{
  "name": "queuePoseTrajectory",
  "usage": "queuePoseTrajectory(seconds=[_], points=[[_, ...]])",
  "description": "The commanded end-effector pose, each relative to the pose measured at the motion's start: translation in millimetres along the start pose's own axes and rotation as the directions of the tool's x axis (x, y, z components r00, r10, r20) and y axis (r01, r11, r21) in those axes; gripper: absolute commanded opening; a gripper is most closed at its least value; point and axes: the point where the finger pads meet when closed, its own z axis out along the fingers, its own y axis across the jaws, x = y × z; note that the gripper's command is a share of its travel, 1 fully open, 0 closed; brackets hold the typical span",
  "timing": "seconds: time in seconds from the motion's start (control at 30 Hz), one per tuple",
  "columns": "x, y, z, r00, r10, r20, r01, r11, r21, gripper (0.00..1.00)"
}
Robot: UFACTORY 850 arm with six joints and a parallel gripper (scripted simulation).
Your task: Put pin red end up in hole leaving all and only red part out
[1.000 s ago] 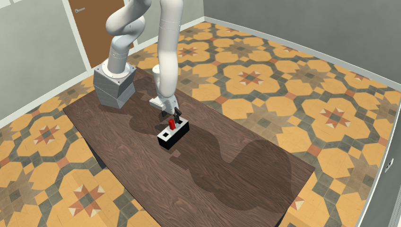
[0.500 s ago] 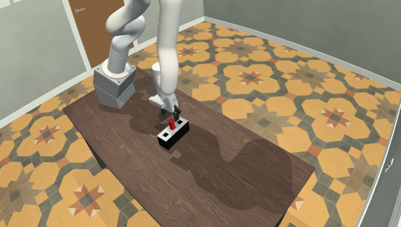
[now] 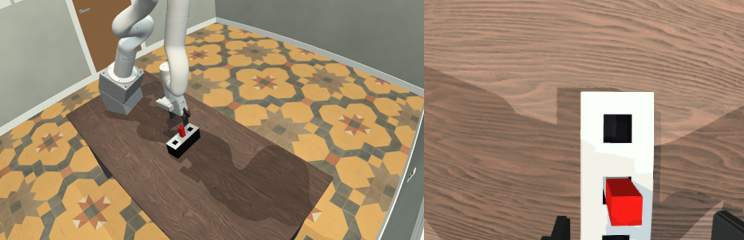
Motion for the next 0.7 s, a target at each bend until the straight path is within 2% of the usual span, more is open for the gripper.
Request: queuePoseTrajectory(seconds=[0.0,0.4,0.43,0.53,0.67], points=[[0,-3,-34,1.000,-0.001,0.004,0.001,1.000,-0.004,1.00],[0,-3,-34,1.000,-0.001,0.004,0.001,1.000,-0.004,1.00],[-5,44,-86,1.000,-0.001,0.003,0.001,1.000,-0.004,1.00],[-6,50,-92,1.000,-0.001,0.003,0.001,1.000,-0.004,1.00],[-10,85,-130,1.000,-0.001,0.003,0.001,1.000,-0.004,1.00]])
